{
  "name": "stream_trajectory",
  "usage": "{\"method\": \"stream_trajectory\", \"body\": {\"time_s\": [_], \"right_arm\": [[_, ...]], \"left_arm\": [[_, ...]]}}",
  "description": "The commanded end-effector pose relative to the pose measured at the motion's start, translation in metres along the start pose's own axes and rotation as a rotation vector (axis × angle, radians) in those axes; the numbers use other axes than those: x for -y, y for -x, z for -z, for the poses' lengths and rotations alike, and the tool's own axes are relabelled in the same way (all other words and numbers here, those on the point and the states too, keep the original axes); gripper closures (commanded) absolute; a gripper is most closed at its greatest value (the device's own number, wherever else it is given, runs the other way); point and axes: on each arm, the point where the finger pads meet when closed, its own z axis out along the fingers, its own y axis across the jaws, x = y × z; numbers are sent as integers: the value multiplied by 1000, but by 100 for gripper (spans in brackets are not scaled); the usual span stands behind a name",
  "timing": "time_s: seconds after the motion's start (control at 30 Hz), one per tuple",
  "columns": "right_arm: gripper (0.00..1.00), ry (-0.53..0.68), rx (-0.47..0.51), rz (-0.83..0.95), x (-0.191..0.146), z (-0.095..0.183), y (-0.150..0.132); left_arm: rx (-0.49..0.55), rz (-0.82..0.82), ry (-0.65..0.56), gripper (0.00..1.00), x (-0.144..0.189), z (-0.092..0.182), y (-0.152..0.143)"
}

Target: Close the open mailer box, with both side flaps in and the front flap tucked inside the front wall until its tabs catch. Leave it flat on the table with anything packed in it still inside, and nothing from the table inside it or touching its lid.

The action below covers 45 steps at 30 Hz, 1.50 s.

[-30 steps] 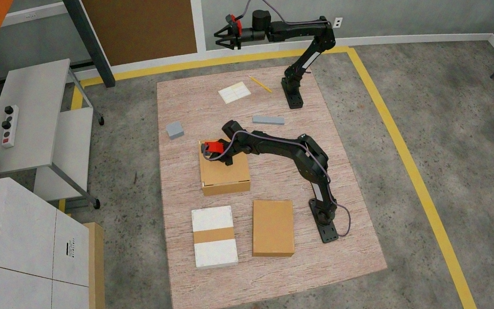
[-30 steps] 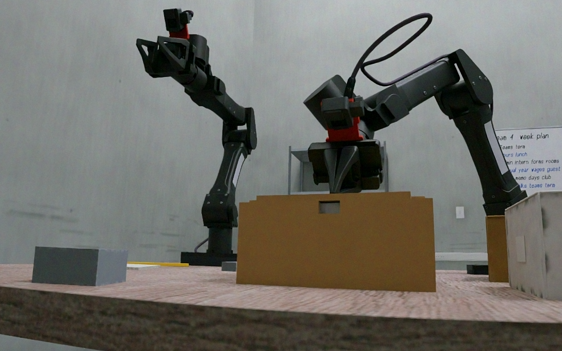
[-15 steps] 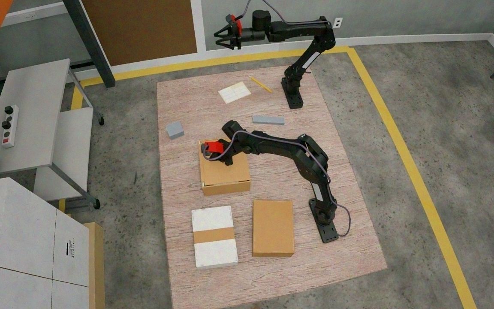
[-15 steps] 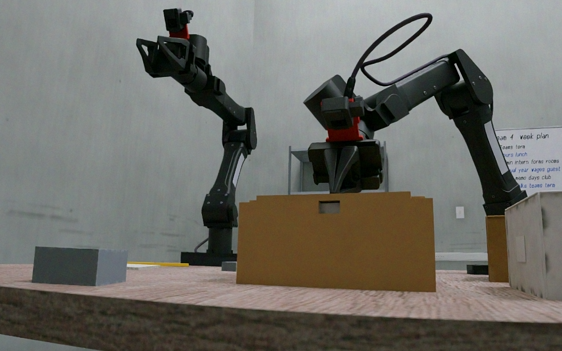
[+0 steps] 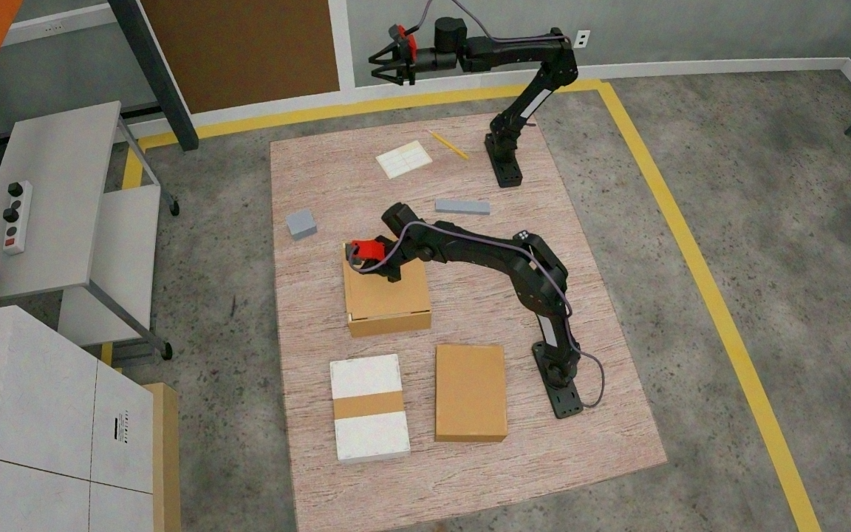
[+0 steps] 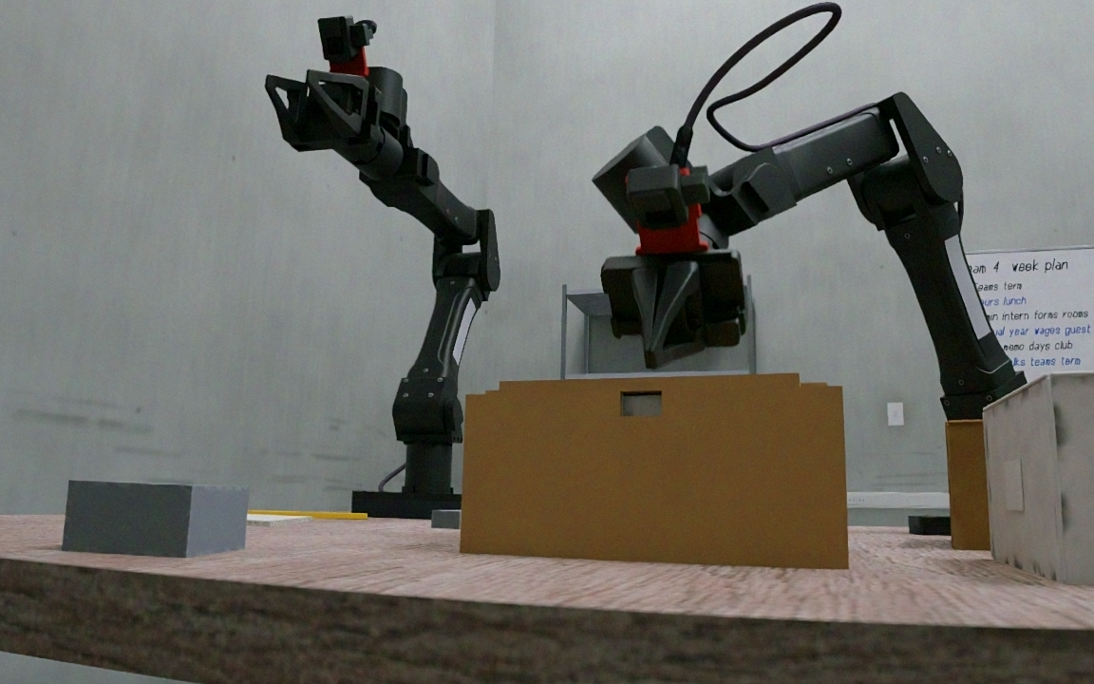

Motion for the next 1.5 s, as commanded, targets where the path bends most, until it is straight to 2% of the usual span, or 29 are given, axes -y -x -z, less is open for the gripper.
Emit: {"method": "stream_trajectory", "body": {"time_s": [0.0,0.23,0.57,0.67,0.7,0.9,1.13,1.23,1.3,1.33,1.4,1.47], "right_arm": [[51,-7,83,-10,1,10,33],[51,-7,83,-10,1,10,33],[51,-7,83,-10,1,10,33],[51,-7,83,-10,1,10,33],[51,-7,83,-10,1,10,33],[51,-7,83,-10,1,10,33],[51,-7,84,-10,1,10,33],[51,-7,84,-10,1,10,33],[51,-7,84,-10,1,10,33],[51,-7,80,-10,1,9,32],[51,-6,78,-10,1,8,31],[51,-5,74,-10,0,7,30]], "left_arm": [[43,21,-19,99,5,17,28],[38,24,-18,99,2,23,38],[13,0,-13,99,9,23,33],[-15,-13,6,99,6,11,25],[0,-1,-2,99,4,19,34],[-2,-2,4,99,4,22,39],[0,1,1,99,4,25,40],[-12,-10,7,99,6,18,35],[-4,-5,2,99,5,22,38],[96,65,-19,99,-10,50,82],[42,31,-22,99,-21,37,60],[71,42,-44,99,-33,43,75]]}}
